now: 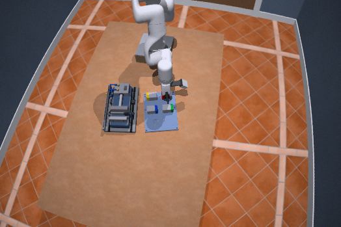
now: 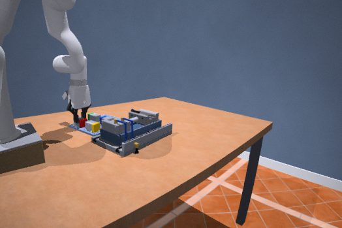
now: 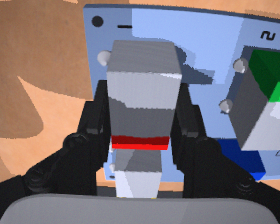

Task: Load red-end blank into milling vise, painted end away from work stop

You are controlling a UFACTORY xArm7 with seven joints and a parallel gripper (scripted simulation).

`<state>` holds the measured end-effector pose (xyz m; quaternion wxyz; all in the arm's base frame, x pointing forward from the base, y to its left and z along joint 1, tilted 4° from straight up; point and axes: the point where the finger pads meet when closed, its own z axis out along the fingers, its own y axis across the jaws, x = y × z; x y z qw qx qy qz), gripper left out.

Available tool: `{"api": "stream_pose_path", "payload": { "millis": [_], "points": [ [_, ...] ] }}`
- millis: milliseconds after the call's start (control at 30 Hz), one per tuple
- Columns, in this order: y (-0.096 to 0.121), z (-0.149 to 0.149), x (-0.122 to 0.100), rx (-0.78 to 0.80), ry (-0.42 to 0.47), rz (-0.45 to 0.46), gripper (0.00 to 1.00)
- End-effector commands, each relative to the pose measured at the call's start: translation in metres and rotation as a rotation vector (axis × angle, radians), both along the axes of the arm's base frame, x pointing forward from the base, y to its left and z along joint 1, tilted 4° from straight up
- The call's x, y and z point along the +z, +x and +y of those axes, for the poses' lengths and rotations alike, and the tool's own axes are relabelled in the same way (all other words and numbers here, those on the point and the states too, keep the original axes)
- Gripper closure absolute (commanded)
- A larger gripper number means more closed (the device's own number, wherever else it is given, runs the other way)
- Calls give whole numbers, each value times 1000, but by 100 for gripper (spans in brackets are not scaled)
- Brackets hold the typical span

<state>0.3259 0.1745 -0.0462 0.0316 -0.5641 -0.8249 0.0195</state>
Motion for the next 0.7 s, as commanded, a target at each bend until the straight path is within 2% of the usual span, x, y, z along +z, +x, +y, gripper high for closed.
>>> {"api": "stream_pose_path", "payload": {
  "millis": [0,467,667],
  "points": [
    [1,1,1,0,1,-3,100],
    [1,1,1,0,1,-3,100],
    [3,1,19,0,1,-3,100]
  ]
}}
